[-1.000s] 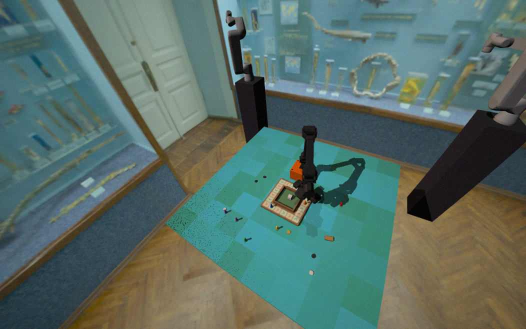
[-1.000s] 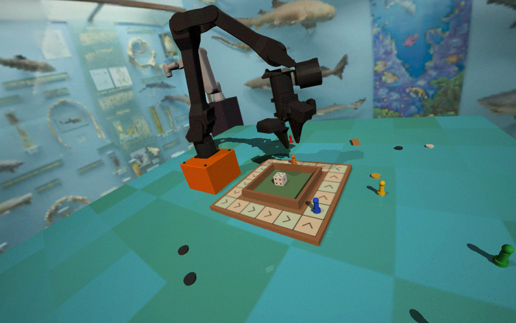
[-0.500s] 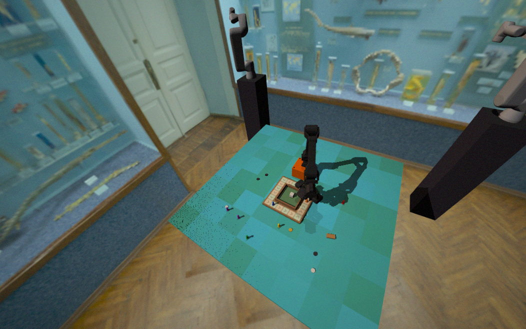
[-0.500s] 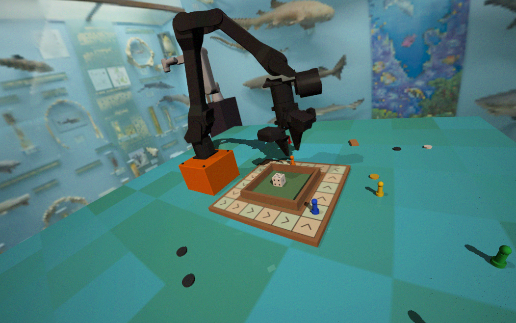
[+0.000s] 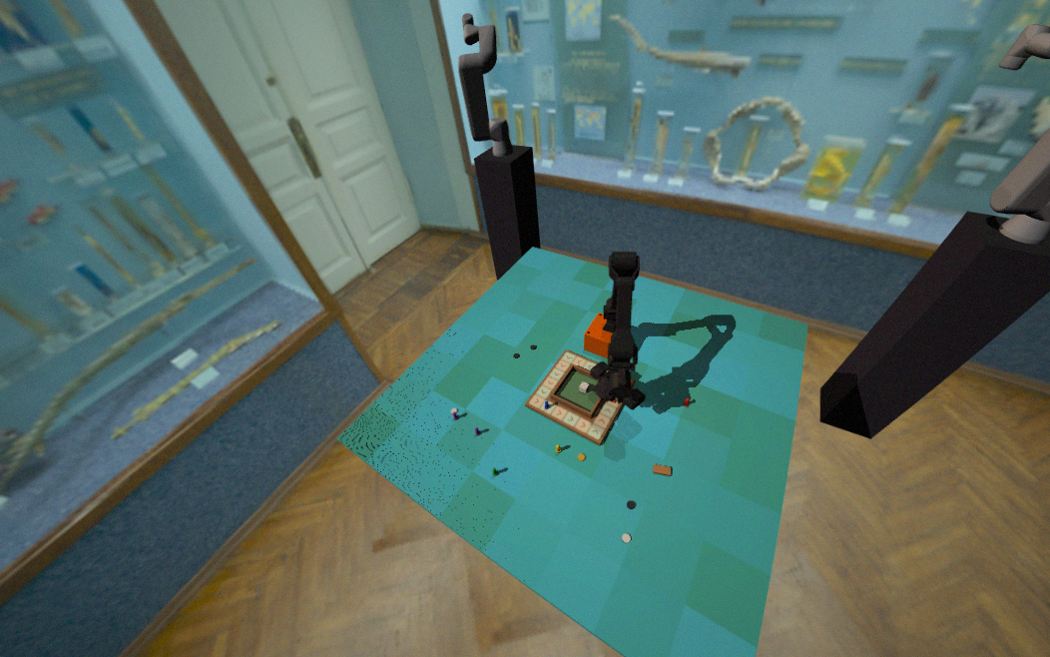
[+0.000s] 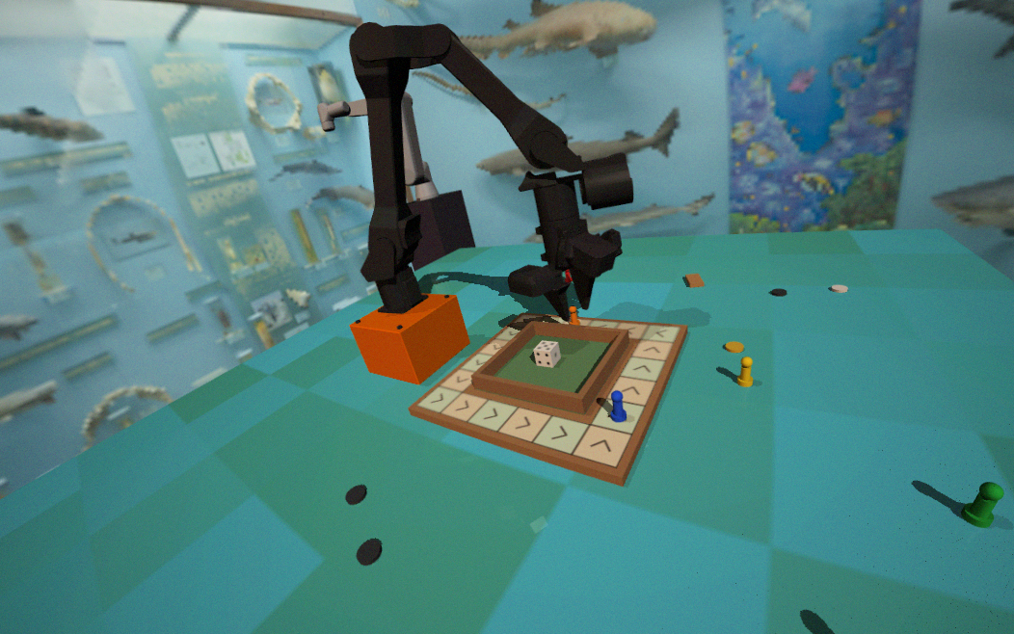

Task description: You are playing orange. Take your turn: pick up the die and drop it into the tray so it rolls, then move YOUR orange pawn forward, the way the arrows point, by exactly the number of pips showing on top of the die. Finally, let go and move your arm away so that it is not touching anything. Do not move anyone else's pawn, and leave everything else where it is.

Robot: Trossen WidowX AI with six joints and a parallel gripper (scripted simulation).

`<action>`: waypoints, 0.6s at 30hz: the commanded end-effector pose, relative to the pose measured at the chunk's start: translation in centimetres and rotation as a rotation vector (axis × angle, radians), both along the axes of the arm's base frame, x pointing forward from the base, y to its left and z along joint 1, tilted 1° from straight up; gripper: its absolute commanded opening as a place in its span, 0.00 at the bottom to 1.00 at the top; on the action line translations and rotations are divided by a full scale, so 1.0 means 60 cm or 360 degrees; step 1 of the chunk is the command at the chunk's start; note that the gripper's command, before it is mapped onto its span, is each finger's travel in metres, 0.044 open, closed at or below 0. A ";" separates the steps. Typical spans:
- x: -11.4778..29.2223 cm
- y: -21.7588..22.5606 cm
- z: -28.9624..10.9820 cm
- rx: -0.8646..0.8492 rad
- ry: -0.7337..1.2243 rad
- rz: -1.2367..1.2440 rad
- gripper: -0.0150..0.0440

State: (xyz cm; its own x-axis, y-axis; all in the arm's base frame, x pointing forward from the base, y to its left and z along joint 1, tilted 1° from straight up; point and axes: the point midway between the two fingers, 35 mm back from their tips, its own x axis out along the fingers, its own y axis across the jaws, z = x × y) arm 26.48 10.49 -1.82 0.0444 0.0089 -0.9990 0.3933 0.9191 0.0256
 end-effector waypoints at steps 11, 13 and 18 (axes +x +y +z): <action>-0.005 -0.002 -0.016 -0.0006 0.0015 -0.0008 0.30; -0.005 -0.002 -0.016 -0.0006 0.0015 -0.0008 0.28; -0.004 -0.001 -0.014 -0.0006 0.0015 -0.0008 0.25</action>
State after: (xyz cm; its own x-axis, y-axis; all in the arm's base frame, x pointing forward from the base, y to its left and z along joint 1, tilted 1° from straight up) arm 26.21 10.39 -2.74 0.0348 0.0050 -0.9994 0.3935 0.9191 0.0183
